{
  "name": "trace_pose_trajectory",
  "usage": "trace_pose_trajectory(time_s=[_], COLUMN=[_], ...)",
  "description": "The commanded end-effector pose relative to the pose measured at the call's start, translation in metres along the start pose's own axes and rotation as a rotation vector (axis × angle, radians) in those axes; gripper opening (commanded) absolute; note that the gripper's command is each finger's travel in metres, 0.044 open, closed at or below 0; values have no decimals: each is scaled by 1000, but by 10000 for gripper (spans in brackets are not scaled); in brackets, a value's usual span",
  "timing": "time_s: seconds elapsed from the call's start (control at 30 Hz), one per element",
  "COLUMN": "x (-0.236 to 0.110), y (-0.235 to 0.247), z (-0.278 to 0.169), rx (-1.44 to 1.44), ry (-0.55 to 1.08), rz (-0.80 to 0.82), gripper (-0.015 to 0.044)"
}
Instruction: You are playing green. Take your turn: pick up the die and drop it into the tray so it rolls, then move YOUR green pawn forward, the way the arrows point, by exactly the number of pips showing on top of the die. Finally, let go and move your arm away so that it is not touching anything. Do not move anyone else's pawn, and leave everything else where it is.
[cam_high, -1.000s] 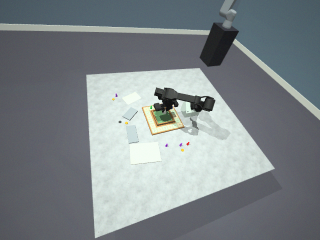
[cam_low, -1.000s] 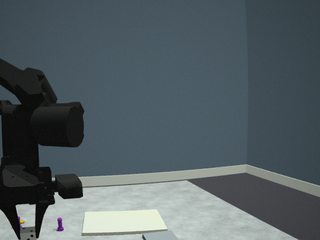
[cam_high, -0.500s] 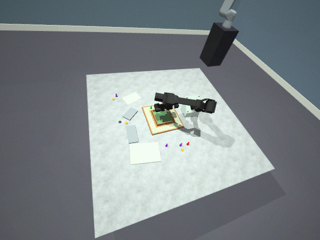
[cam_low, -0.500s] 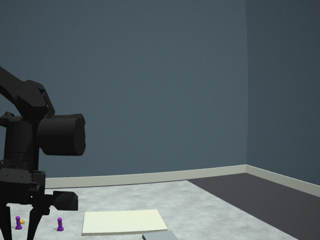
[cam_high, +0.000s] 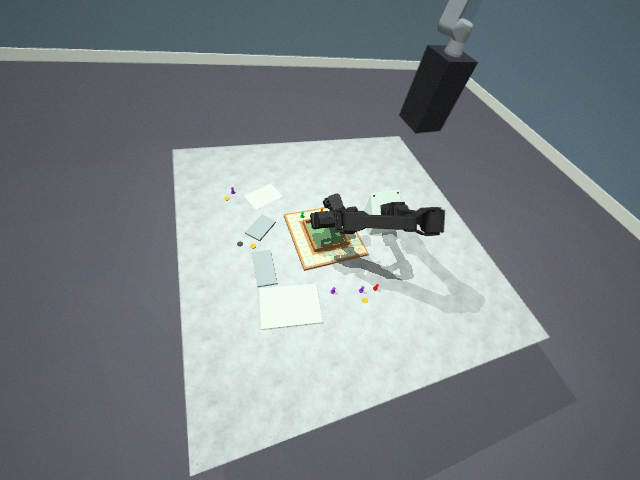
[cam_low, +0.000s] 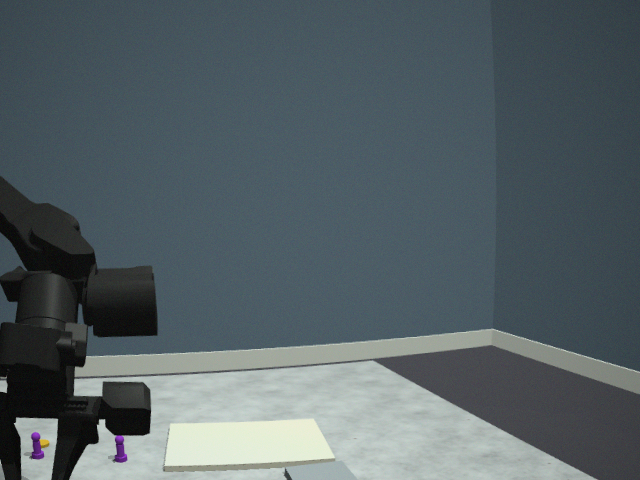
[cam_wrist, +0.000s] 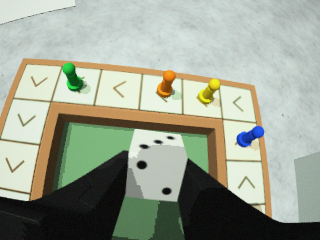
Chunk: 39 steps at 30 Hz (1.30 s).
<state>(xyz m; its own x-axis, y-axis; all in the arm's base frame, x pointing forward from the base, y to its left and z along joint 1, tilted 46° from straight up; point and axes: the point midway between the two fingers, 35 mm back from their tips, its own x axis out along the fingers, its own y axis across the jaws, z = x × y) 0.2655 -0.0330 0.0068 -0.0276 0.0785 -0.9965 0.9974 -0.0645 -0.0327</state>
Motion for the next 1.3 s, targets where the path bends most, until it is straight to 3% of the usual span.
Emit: trace_pose_trajectory(time_s=[0.0, 0.1, 0.3, 0.8, 1.07, 1.27], x=[0, -3, -49, -47, -47, -77], y=[-2, -1, 5, 3, 3, 1], z=[0, 0, 7, 5, 5, 32], rx=[20, 24, 24, 26, 26, 24], ry=[-105, -123, -123, -119, -119, -125], rz=[37, 46, 47, 51, 51, 46], gripper=[0, 0, 0, 0, 210, 368])
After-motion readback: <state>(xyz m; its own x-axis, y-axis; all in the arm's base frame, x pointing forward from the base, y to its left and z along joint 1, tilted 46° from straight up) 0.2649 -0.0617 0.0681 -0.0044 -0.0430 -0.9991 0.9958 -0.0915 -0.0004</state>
